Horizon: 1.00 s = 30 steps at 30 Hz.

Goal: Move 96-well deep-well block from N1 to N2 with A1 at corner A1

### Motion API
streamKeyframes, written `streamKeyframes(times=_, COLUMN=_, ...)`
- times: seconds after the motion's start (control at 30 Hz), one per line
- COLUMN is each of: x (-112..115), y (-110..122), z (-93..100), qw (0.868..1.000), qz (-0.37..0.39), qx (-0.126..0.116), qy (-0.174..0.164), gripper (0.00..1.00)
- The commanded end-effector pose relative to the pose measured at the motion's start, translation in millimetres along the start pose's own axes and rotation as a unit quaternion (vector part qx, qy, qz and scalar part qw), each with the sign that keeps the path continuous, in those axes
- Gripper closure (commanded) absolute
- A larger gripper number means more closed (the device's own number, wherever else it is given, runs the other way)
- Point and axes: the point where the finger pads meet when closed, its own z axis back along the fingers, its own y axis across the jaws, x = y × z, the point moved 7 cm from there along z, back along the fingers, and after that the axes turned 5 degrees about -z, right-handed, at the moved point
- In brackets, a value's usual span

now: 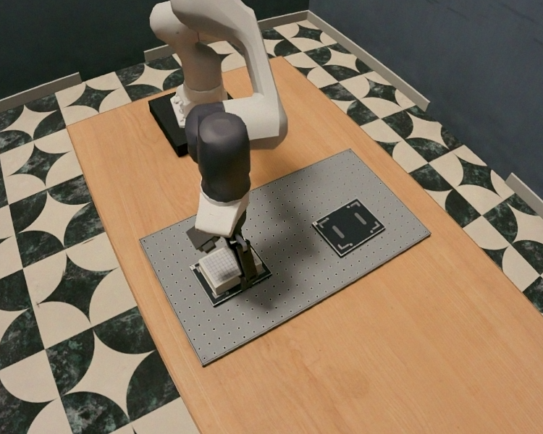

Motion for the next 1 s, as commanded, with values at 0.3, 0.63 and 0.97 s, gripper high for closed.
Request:
streamKeyframes(times=0.3, x=0.6, y=1.8, z=31.0, qw=1.0, qz=0.001, qx=0.005, qy=-0.003, gripper=0.0)
streamKeyframes(times=0.63, x=0.5, y=1.6, z=50.7, qw=1.0, qz=0.001, qx=0.005, qy=-0.003, gripper=0.0)
streamKeyframes(times=0.97, x=0.5, y=1.6, z=50.7, qw=1.0, qz=0.001, qx=0.005, qy=-0.003, gripper=0.0)
